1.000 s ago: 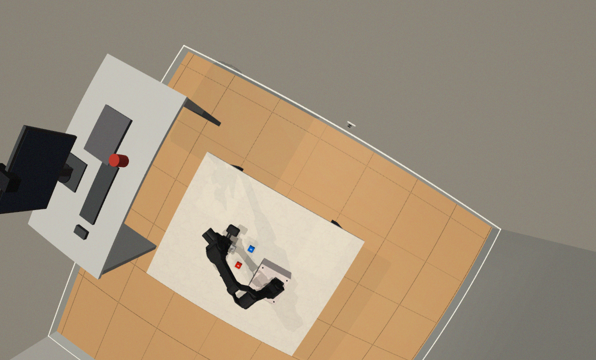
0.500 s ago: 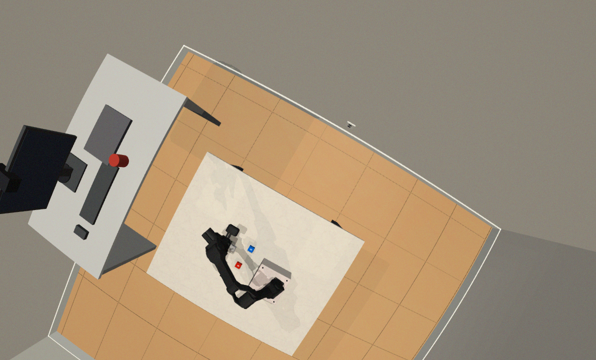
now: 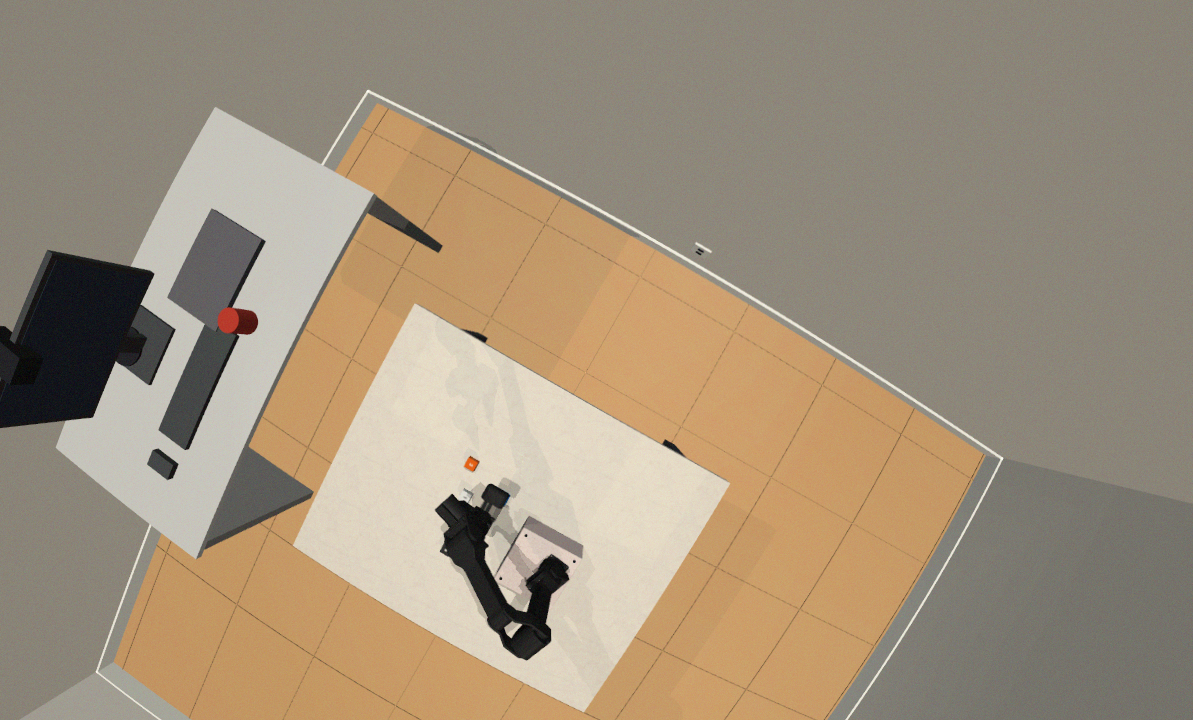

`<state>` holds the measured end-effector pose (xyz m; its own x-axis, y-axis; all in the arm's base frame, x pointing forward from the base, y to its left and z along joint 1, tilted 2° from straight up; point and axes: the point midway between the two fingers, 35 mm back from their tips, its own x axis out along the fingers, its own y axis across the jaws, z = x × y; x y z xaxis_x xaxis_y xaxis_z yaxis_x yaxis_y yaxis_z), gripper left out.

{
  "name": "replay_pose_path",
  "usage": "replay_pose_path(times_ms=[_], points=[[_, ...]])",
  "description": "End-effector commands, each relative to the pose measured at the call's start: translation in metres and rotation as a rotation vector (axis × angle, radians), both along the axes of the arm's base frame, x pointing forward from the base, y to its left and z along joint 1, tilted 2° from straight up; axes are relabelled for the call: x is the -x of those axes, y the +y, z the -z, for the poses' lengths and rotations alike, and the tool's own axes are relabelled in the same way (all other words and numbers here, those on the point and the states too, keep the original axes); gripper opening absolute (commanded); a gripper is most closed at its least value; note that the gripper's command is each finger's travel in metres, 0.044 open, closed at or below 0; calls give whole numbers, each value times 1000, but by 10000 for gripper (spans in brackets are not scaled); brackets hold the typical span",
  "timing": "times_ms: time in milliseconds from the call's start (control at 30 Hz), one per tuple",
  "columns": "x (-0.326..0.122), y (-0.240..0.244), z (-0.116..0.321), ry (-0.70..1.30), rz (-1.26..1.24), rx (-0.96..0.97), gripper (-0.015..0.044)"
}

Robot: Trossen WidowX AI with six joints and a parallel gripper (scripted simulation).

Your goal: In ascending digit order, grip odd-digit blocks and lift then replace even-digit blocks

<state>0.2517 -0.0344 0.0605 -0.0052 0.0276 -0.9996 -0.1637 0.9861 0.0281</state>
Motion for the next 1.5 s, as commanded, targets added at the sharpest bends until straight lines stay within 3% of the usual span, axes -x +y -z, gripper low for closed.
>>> replay_pose_path(times_ms=[0, 200, 1233, 1467], points=[[12, 2, 4, -4, 4, 1, 400], [12, 4, 82, -3, 4, 1, 400], [13, 5, 121, -3, 4, 1, 400], [13, 5, 121, -3, 4, 1, 216]])
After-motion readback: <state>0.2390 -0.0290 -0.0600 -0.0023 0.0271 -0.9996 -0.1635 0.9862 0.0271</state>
